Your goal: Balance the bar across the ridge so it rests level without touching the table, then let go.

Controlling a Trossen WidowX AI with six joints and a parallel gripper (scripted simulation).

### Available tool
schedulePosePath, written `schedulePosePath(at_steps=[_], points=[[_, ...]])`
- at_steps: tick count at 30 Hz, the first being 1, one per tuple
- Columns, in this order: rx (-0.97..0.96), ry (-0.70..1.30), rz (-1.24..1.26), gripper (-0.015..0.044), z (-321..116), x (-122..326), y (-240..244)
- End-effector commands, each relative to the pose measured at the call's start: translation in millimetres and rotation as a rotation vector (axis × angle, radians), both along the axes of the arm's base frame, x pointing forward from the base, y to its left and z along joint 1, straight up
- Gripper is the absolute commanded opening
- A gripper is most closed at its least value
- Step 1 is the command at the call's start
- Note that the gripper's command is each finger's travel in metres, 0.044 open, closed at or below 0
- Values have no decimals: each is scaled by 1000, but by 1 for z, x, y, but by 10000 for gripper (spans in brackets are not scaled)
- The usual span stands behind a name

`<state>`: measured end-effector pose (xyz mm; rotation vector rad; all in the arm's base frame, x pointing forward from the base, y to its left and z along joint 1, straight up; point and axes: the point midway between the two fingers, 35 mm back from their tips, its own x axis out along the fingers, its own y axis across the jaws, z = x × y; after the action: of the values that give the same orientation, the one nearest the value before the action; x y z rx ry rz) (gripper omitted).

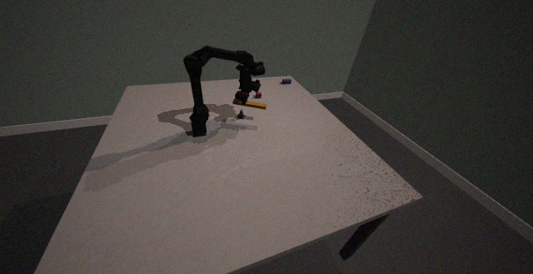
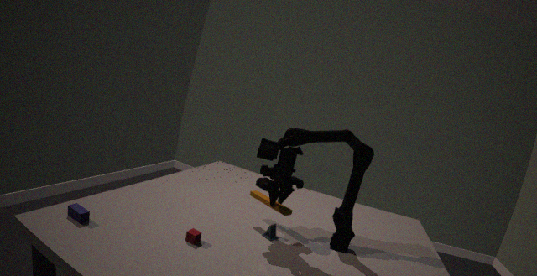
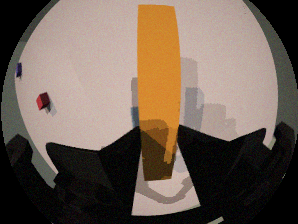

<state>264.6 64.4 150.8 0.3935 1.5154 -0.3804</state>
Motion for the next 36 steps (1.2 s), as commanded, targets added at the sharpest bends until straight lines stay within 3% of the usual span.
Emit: schedulePosePath(at_steps=[1, 13, 36], points=[[3, 1, 7, 0, 0, -10, 10], [5, 4, 41, 0, -1, -40, 41], [5, 4, 41, 0, -35, -40, 42]])
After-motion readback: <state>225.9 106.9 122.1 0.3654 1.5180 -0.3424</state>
